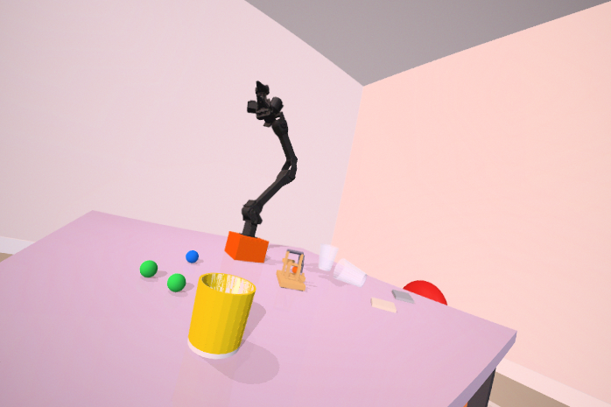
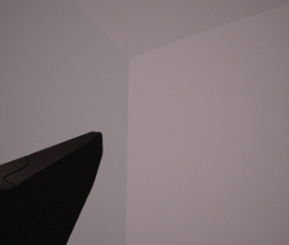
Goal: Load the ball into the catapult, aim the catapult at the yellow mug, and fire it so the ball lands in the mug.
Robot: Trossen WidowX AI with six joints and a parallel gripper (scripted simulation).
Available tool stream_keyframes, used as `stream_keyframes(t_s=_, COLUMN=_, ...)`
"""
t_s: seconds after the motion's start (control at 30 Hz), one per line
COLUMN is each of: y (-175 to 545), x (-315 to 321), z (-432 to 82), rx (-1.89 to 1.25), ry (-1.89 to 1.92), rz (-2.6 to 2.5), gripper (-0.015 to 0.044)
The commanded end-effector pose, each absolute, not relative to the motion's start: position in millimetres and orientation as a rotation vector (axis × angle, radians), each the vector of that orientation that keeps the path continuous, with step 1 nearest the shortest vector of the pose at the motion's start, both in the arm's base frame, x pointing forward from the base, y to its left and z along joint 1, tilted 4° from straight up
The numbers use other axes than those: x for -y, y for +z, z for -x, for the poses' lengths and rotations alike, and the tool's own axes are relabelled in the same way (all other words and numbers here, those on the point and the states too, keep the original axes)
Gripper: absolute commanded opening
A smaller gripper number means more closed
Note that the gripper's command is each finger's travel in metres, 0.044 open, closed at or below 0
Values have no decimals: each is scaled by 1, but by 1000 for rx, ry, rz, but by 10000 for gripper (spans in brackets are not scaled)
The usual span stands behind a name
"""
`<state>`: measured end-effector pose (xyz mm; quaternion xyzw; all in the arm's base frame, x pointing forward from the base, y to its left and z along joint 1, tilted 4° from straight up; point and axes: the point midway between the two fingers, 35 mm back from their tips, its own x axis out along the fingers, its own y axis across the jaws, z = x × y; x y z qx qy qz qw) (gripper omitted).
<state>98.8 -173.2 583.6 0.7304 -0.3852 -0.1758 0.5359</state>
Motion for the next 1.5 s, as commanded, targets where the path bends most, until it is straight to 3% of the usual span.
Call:
stream_keyframes(t_s=0.0, y=583, x=174, z=-99, rx=915, ry=-420, rz=-1739, gripper=426)
stream_keyframes(t_s=0.67, y=527, x=221, z=-147, rx=637, ry=-547, rz=-1721, gripper=440)
stream_keyframes(t_s=1.47, y=421, x=231, z=-254, rx=105, ry=-632, rz=-1698, gripper=440)
